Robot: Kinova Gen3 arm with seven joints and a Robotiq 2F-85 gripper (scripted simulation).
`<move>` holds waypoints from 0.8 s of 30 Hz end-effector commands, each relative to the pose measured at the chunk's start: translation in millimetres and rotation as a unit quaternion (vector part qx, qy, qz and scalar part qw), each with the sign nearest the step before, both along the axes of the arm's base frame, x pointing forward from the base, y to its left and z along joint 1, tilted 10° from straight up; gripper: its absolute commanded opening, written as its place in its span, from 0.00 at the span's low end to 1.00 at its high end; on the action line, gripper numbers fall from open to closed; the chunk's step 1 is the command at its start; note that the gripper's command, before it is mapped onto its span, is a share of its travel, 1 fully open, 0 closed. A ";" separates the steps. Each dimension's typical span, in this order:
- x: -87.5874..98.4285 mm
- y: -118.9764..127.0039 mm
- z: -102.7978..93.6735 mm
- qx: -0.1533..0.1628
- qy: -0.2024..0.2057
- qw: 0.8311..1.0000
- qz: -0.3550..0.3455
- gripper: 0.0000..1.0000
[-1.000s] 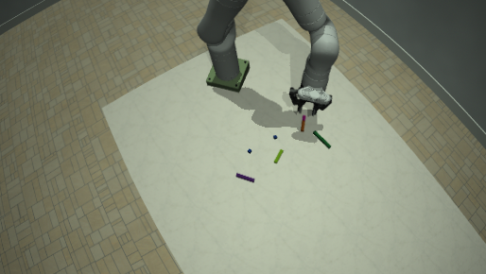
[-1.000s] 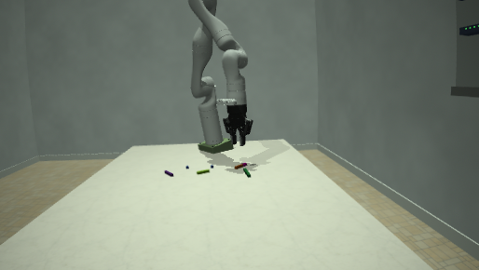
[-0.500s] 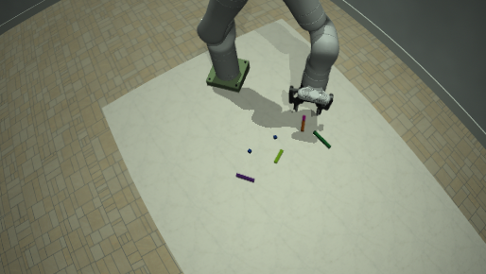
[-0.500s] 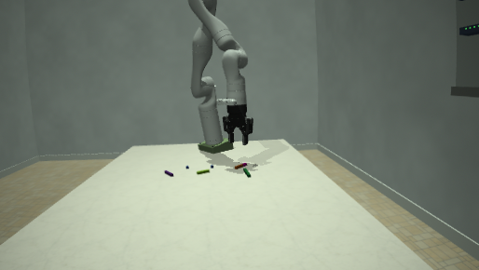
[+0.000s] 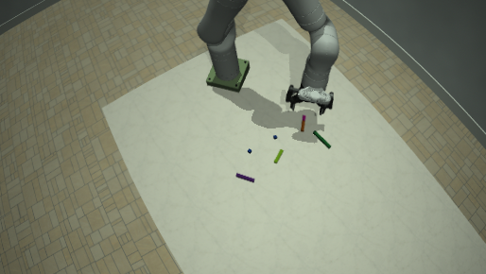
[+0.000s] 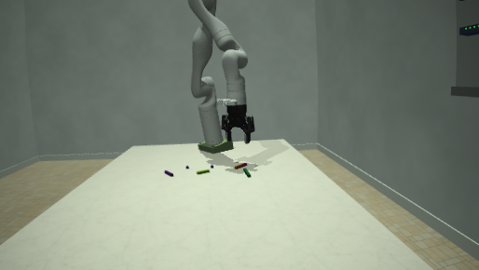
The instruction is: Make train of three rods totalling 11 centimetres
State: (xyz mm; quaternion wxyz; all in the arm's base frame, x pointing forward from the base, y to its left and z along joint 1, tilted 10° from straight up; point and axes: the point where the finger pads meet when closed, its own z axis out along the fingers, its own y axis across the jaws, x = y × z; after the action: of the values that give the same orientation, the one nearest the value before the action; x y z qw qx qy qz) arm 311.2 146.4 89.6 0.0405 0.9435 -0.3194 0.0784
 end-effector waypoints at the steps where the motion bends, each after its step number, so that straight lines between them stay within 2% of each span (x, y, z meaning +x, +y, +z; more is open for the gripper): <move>1: 0.8 -1.0 0.2 -0.001 0.001 1.000 0.005 1.00; 11: 2.1 -4.5 -0.5 -0.006 0.007 0.999 0.041 1.00; 24: 5.5 -13.8 -2.2 -0.021 0.024 0.990 0.139 1.00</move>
State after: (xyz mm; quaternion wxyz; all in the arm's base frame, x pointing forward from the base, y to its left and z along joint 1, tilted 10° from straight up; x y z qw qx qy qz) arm 315.1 136.0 87.4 0.0561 0.9796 -0.1807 0.0677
